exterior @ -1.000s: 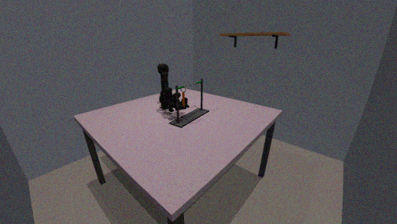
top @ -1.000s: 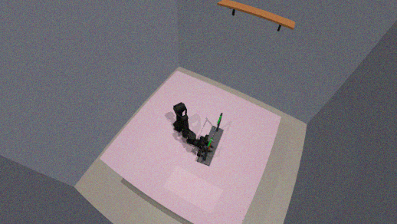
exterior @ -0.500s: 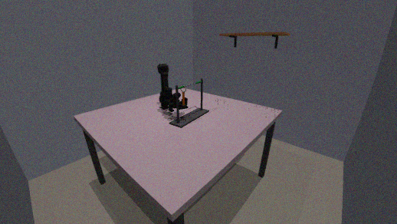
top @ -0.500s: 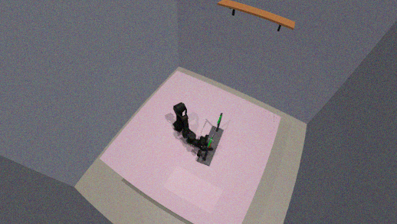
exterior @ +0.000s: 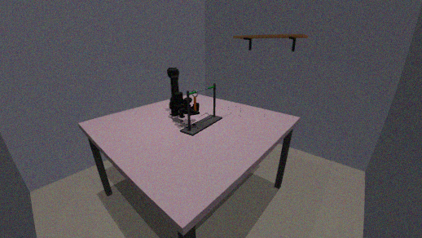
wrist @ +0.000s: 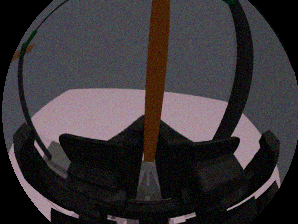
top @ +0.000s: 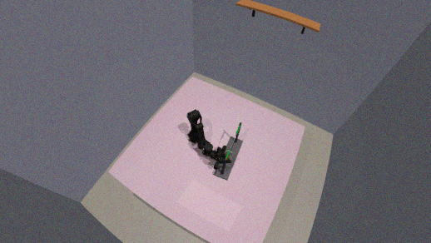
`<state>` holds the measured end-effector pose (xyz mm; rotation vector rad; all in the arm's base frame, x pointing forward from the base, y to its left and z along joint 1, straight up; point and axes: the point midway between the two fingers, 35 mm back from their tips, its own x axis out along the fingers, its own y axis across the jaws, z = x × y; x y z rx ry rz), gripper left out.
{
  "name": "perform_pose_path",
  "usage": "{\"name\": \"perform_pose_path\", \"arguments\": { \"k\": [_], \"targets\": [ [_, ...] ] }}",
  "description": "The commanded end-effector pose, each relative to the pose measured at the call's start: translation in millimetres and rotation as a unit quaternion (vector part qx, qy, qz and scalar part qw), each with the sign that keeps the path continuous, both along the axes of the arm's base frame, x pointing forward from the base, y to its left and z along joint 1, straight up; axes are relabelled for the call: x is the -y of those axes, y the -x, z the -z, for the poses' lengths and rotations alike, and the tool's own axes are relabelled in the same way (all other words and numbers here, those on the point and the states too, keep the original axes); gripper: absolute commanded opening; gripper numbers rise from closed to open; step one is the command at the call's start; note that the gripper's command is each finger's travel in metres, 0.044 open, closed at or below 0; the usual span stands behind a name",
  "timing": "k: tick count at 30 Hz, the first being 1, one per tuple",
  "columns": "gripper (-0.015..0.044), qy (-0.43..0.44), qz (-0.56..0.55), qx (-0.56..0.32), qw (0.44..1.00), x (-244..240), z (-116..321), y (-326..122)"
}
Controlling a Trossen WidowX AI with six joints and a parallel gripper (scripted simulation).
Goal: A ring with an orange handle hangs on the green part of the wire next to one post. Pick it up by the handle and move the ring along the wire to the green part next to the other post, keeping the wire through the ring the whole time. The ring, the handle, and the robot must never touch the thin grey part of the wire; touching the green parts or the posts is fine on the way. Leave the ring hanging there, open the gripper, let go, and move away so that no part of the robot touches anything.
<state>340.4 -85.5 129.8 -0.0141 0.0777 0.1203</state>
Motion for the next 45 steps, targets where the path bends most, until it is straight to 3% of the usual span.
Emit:
{"name": "perform_pose_path", "arguments": {
  "k": [1, 45],
  "targets": [
    [-0.0150, 0.001, 0.003, 0.003, 1.000, 1.6, -6.6, -0.9],
    [-0.0150, -0.001, 0.003, 0.004, 1.000, -21.8, -6.4, 1.7]
  ]
}}
